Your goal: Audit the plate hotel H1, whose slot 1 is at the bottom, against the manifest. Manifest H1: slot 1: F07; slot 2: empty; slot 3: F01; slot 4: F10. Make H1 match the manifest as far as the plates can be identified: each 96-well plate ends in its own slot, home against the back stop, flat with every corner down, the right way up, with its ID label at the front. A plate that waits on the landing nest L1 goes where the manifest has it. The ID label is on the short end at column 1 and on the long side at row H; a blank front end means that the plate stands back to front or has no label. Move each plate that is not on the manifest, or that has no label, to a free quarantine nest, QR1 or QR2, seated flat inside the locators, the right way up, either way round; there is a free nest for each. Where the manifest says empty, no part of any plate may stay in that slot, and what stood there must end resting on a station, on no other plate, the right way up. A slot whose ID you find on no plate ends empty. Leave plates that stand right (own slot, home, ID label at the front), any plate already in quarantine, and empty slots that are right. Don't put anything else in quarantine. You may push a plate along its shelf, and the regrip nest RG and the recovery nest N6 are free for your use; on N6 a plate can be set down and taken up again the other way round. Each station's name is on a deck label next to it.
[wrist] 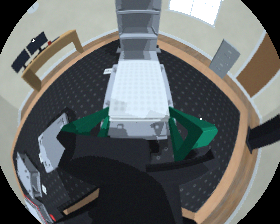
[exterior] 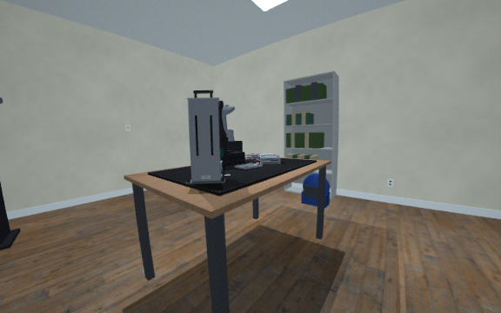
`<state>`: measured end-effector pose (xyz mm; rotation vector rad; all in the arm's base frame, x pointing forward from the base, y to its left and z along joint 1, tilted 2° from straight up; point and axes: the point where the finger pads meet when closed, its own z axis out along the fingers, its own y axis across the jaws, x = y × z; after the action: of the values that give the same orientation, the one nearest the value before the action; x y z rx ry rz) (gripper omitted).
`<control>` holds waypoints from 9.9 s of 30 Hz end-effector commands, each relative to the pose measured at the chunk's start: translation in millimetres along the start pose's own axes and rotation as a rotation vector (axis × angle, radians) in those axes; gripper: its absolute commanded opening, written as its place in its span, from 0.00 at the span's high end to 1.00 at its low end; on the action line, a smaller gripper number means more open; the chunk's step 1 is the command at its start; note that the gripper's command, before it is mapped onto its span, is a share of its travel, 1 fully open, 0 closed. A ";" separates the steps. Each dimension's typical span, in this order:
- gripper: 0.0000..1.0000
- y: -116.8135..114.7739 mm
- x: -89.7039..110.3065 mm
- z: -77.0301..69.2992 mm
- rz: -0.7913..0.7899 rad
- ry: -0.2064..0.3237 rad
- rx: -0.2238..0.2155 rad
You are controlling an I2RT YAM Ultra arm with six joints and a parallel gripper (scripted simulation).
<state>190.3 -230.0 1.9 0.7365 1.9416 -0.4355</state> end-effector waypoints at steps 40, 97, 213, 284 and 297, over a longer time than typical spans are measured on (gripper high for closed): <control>0.14 0.0 -30.9 -17.2 -0.003 -0.005 0.000; 0.14 -0.1 -53.6 -30.1 -0.003 -0.006 0.000; 0.14 0.2 -103.8 40.5 -0.002 -0.008 0.000; 0.14 0.2 -109.8 66.9 -0.002 -0.009 0.000; 0.14 0.2 -111.9 73.9 -0.002 -0.009 0.000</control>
<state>273.0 -301.1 55.6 0.7487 1.9714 -0.4201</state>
